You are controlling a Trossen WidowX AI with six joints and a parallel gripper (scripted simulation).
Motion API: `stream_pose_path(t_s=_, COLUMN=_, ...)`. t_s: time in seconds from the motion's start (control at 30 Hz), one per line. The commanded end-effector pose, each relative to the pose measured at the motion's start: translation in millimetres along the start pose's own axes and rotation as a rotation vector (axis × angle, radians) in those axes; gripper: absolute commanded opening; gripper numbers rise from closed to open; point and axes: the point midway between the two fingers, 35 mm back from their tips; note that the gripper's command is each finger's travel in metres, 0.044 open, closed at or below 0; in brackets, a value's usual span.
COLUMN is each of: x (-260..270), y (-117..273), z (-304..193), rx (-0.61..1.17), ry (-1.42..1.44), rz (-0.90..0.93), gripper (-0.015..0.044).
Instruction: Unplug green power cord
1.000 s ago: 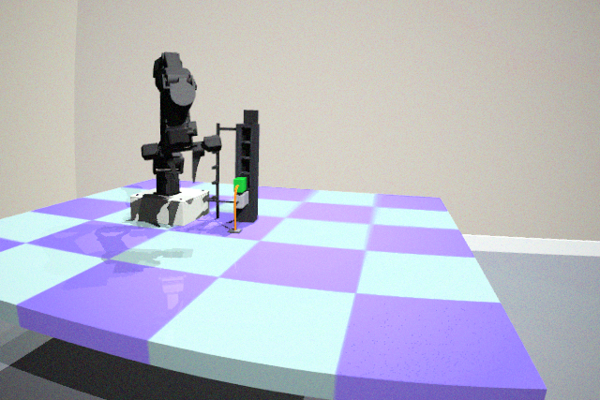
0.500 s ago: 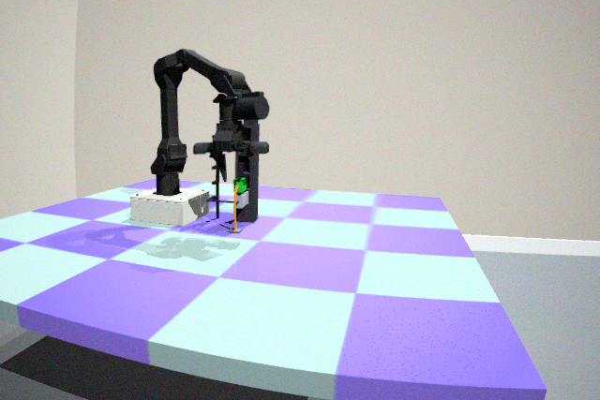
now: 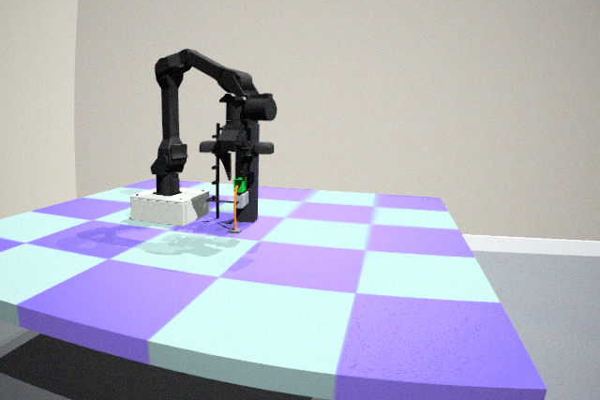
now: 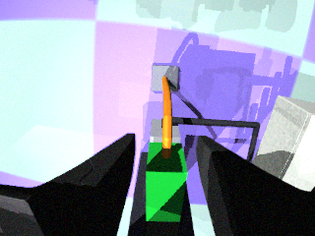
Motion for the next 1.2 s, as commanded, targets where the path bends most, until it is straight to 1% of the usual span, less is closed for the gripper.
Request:
stream_pose_path(t_s=0.0, x=0.0, y=-0.2, z=-6.5, rx=-0.001, ry=-0.002, rz=-0.006, gripper=0.0160)
stream_pose_path(t_s=0.57, x=3.5, y=-0.4, z=-33.1, rx=0.001, ry=-0.002, rz=-0.005, gripper=0.0160)
stream_pose_path(t_s=0.8, x=3.5, y=-1.1, z=-33.4, rx=0.001, ry=-0.002, rz=-0.005, gripper=0.0160)
stream_pose_path(t_s=1.17, x=3.4, y=-12.4, z=-33.4, rx=0.001, ry=-0.002, rz=-0.005, gripper=0.0160)
Point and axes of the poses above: the point midway between the two fingers, 35 mm back from their tips, its own y axis back along the fingers, its own x axis across the jaws, z = x × y, and after that the axes turned 8 degrees about y, right-handed
